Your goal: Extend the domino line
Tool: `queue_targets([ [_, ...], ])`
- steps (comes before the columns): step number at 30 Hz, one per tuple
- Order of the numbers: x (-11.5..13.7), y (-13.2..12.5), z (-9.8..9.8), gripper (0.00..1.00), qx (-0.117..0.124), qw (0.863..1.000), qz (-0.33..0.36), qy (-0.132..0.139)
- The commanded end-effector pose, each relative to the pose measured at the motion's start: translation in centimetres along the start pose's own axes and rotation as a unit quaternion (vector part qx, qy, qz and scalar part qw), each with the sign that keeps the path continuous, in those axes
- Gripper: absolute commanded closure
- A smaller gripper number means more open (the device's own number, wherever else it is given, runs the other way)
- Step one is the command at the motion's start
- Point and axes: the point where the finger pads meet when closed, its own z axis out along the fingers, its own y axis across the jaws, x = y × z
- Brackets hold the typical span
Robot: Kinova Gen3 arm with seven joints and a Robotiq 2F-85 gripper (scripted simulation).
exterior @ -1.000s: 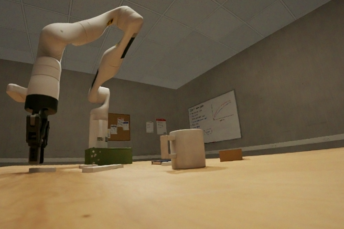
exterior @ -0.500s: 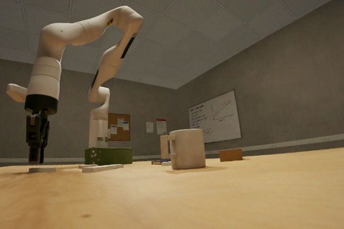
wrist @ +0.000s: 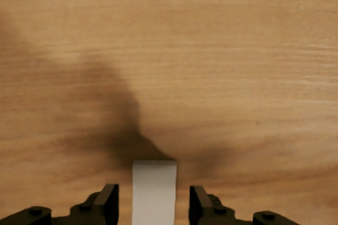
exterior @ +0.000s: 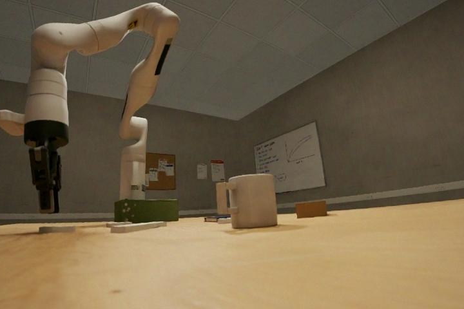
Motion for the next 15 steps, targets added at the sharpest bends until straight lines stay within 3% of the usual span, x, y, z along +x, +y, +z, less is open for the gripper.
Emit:
queue_targets([
  [1,0.1,-0.1,-0.1,0.51,0.001,1.000,0.001,-0.002],
  [15,0.4,-0.1,1.9,0.51,0.001,1.000,0.001,-0.002],
])
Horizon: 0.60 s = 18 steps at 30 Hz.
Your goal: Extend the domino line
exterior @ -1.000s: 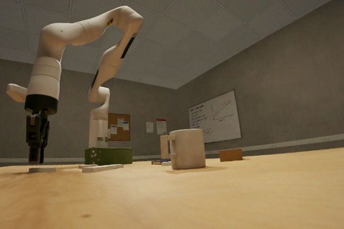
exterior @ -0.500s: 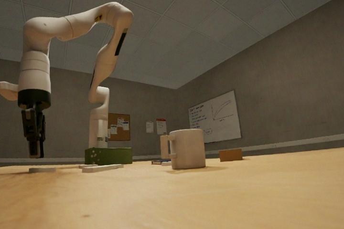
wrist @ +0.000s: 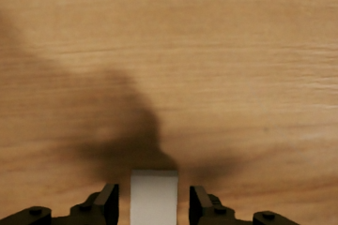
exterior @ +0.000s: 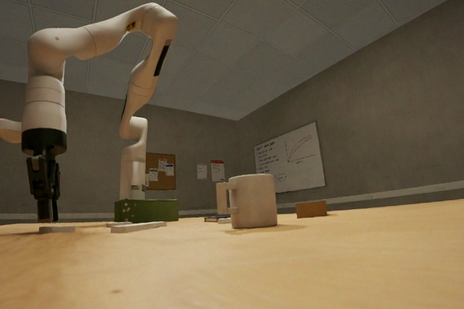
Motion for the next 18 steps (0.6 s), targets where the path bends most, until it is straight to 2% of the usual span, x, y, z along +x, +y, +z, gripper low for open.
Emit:
queue_targets([
  [1,0.10,-0.08,0.54,0.51,0.001,1.000,0.000,0.000],
  [18,0.21,-0.08,1.33,0.51,0.001,1.000,0.000,0.000],
])
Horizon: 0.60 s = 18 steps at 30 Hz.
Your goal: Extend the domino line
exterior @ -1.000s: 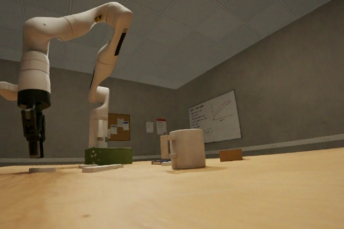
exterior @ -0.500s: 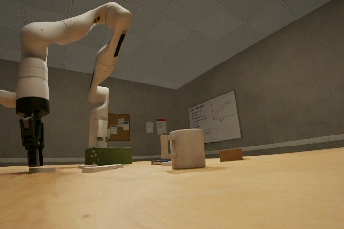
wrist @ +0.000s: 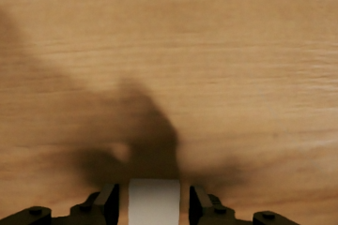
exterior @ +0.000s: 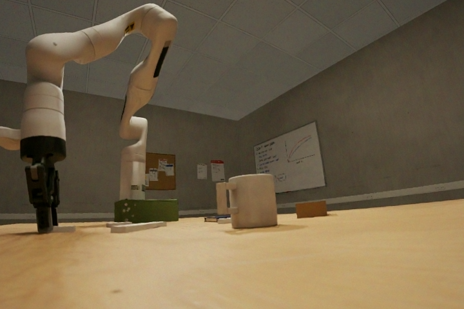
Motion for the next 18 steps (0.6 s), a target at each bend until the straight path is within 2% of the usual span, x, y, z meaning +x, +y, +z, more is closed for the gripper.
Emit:
queue_targets([
  [1,0.02,-0.05,-0.07,0.51,0.001,1.000,0.000,0.000],
  [10,0.02,-0.05,-0.07,0.51,0.001,1.000,0.000,0.000],
  [11,0.02,-0.05,-0.07,0.69,0.001,1.000,0.000,0.000],
  [18,0.02,-0.05,-0.07,0.69,0.001,1.000,0.000,0.000],
])
